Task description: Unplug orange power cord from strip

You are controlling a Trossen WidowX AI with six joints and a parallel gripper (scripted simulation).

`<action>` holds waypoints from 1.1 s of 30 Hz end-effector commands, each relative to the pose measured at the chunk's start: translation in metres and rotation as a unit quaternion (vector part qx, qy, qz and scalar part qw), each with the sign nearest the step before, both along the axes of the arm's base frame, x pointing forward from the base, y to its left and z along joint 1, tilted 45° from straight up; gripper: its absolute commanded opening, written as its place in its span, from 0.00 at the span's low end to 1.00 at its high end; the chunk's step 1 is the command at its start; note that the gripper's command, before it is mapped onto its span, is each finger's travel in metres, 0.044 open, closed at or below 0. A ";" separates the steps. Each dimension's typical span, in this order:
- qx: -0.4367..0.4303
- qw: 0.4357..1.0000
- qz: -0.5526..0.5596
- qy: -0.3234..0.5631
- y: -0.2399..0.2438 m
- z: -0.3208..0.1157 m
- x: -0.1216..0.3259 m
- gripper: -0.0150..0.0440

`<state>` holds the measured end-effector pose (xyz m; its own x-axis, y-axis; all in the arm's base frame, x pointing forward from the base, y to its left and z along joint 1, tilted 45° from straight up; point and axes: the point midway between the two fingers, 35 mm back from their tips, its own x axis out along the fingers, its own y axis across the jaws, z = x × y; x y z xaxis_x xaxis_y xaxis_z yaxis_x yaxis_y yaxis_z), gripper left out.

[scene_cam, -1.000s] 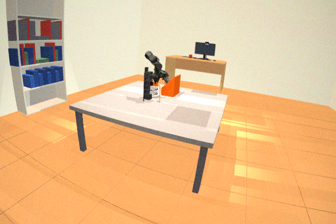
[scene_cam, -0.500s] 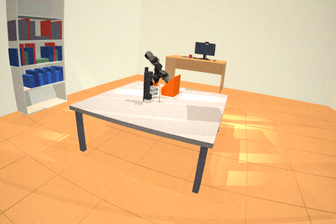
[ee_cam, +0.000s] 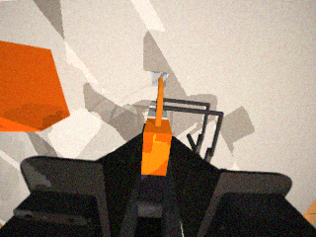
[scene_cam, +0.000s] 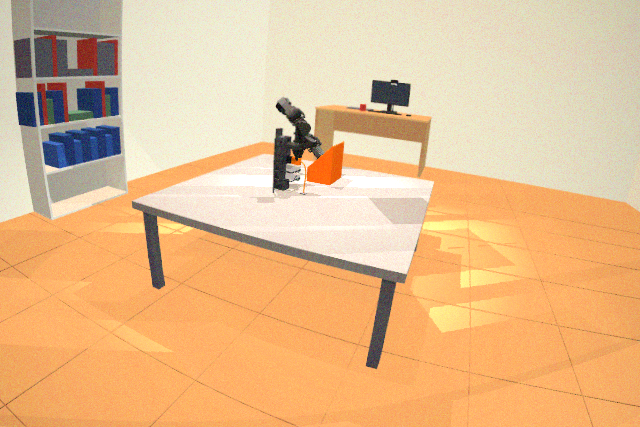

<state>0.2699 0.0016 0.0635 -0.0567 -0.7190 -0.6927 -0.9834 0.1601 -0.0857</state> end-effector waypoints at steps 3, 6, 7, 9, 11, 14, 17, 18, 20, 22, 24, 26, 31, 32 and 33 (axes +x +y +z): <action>0.019 1.000 0.004 -0.005 0.018 -0.012 0.006 0.25; 0.019 1.000 0.004 -0.004 0.022 -0.015 0.007 0.25; 0.019 1.000 0.004 -0.004 0.023 -0.016 0.008 0.25; 0.019 1.000 0.004 -0.004 0.026 -0.018 0.008 0.25; 0.019 1.000 0.004 -0.004 0.028 -0.020 0.009 0.25; 0.019 1.000 0.004 -0.004 0.032 -0.023 0.009 0.25; 0.017 1.000 0.004 -0.003 0.030 -0.022 0.008 0.34; 0.016 1.000 0.004 -0.003 0.028 -0.022 0.007 0.39; 0.016 1.000 0.004 -0.003 0.028 -0.022 0.007 0.48; 0.016 1.000 0.004 -0.003 0.028 -0.022 0.007 0.57; 0.016 1.000 0.004 -0.003 0.028 -0.022 0.007 0.65; 0.016 1.000 0.004 -0.003 0.028 -0.022 0.007 0.74; 0.018 1.000 0.005 -0.003 0.045 -0.032 0.012 0.97; 0.018 1.000 0.005 -0.003 0.052 -0.037 0.014 1.00; 0.018 1.000 0.005 -0.003 0.061 -0.043 0.016 1.00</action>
